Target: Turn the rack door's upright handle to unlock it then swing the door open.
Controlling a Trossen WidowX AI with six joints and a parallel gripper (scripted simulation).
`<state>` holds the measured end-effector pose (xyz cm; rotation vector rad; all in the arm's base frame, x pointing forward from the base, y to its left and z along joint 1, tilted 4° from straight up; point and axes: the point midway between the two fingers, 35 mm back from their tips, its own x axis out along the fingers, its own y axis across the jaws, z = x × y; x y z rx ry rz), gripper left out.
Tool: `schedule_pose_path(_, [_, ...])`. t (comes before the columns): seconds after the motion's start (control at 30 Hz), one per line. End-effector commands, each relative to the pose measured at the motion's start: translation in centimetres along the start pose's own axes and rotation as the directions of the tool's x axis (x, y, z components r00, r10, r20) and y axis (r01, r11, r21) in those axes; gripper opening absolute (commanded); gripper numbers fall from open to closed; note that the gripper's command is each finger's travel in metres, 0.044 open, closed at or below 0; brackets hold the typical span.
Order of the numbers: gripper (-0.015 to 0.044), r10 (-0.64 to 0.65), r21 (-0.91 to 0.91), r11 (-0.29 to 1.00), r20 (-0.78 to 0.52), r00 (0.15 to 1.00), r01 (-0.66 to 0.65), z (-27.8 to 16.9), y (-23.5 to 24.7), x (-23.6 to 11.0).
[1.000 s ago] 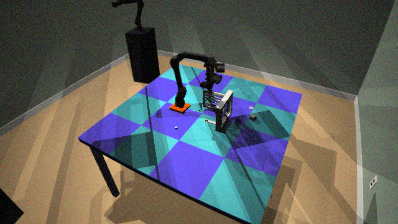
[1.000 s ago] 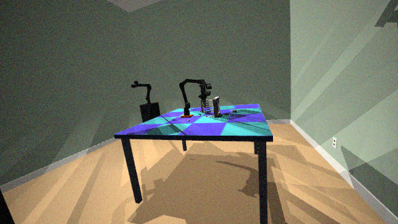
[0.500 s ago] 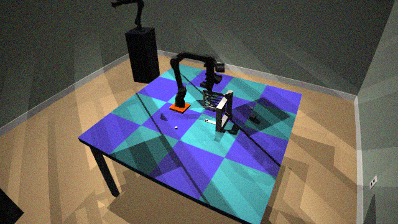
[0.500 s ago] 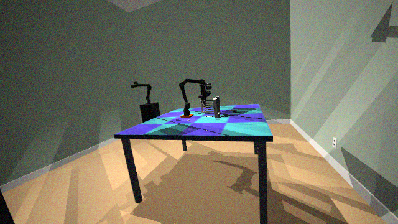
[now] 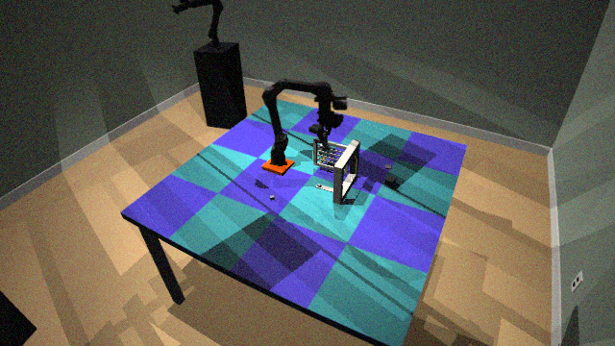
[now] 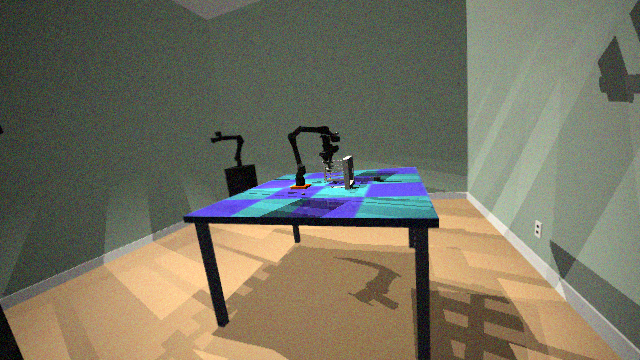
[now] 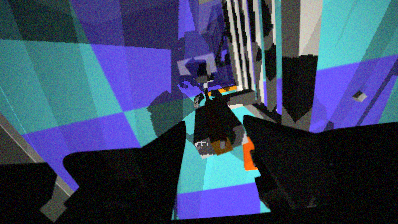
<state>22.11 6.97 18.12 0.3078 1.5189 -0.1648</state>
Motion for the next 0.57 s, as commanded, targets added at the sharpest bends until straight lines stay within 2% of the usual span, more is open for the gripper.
schedule_pose_path(0.0, [0.0289, 0.004, 0.007, 1.000, 0.011, 1.000, -0.004, 0.1, 0.0, -0.7])
schedule_pose_path(0.53, [0.0289, 0.018, 0.012, 1.000, 0.036, 0.999, -0.019, 0.1, 0.0, -2.9])
